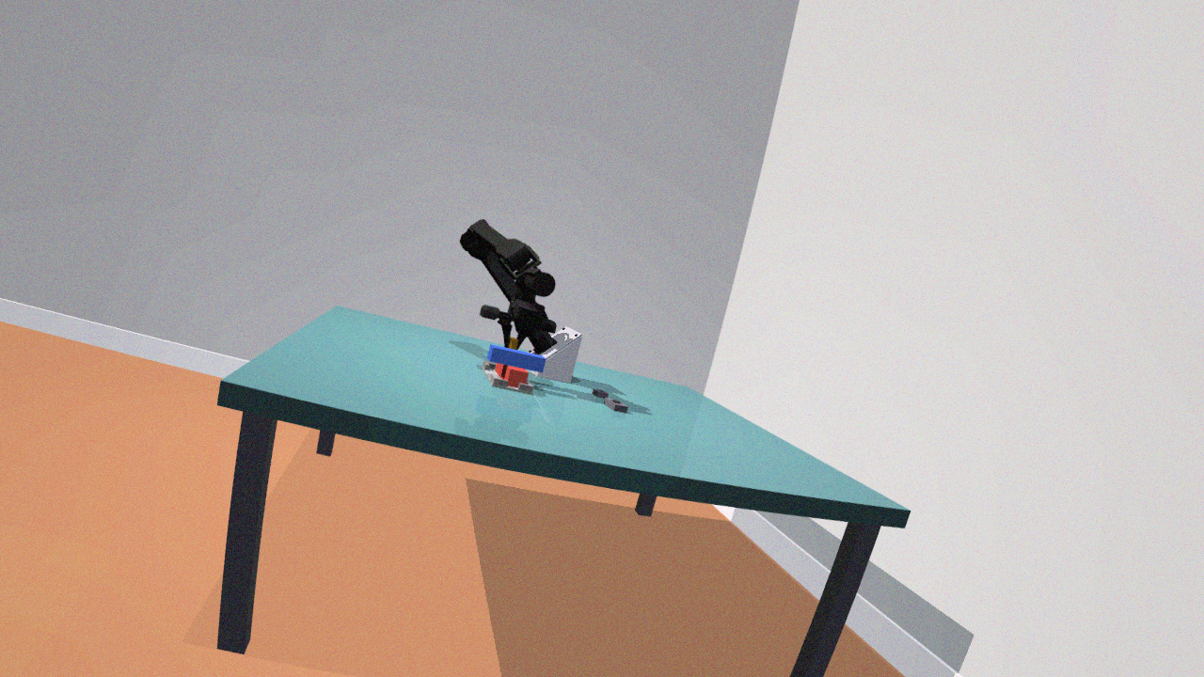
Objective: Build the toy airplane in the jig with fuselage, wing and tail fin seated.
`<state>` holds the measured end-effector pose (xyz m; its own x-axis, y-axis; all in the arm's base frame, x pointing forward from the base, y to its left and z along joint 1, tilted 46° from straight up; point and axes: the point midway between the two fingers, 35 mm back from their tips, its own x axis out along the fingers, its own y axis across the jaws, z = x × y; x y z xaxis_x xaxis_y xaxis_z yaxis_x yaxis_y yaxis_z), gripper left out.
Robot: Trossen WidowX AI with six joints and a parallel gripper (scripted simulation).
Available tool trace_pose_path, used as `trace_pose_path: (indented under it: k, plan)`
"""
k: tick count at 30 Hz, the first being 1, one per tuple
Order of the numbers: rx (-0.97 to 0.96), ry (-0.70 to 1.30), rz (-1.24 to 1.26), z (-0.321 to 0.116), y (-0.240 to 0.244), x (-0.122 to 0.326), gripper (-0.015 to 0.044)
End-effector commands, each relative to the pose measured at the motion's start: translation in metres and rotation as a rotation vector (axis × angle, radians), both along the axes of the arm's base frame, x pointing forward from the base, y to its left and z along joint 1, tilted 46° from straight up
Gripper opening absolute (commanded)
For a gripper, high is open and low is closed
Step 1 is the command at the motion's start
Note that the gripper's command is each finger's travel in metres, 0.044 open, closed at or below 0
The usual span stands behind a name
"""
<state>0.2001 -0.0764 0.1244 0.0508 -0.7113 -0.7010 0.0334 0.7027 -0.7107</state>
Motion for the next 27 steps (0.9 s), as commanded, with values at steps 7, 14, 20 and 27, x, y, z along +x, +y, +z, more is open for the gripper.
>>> trace_pose_path:
  k: [7, 14, 20, 27]
  plan:
    - [0.0, 0.0, 0.0, 0.0, 0.0, 0.0, 0.0]
    - [0.0, 0.0, 0.0, 0.0, 0.0, 0.0, 0.0105]
    - [0.0, 0.0, 0.0, 0.0, 0.0, 0.0, 0.026]
    - [0.006, -0.007, 0.008, 0.0055, 0.0062, 0.001, 0.026]
